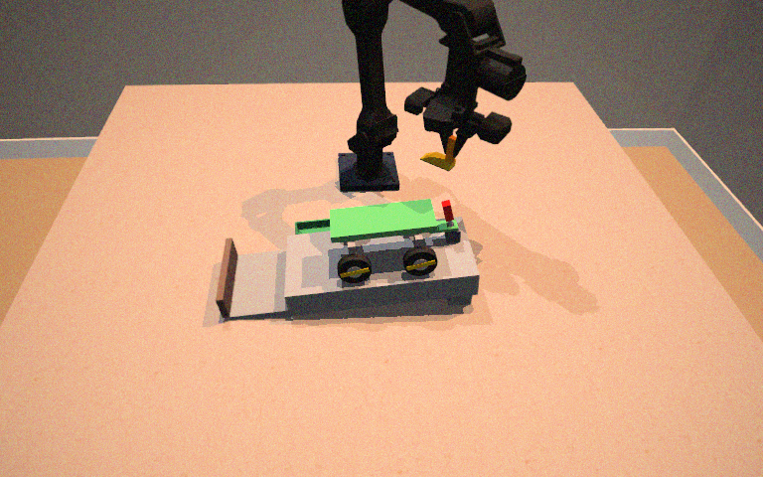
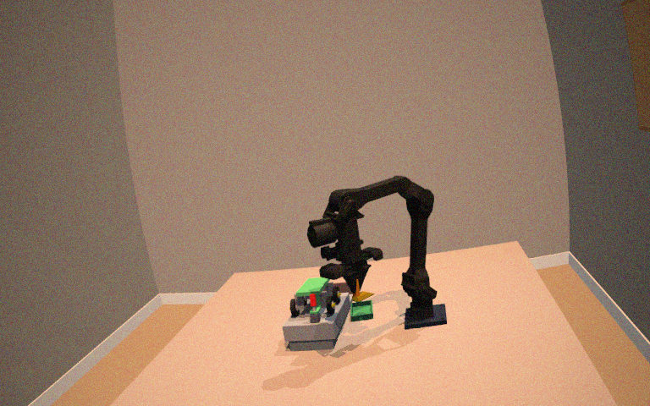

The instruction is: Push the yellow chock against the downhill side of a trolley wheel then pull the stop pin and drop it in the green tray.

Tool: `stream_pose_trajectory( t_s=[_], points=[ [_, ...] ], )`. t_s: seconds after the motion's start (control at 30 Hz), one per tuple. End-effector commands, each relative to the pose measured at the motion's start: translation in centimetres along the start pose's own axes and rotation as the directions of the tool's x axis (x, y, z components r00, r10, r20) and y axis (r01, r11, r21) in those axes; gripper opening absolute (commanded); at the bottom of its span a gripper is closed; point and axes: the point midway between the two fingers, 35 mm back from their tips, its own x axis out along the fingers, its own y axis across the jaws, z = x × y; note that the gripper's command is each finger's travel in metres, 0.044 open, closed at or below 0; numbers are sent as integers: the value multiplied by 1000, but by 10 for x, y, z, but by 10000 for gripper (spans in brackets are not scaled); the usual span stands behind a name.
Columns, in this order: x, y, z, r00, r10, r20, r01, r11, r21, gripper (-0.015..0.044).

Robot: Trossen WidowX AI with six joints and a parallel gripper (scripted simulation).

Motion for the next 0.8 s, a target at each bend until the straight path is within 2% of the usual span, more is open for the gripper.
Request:
stream_pose_trajectory(
  t_s=[0.0, 0.3, 0.63, 0.77],
  points=[
    [0, 0, -1, 1000, 1, -6, 0, 993, 120, 0],
    [0, 0, -1, 1000, 2, -5, 0, 907, 422, 0],
    [0, 0, -1, 1000, 3, -5, 1, 707, 707, 0],
    [0, 0, -1, 1000, 3, -5, 1, 643, 766, 0]
  ],
)
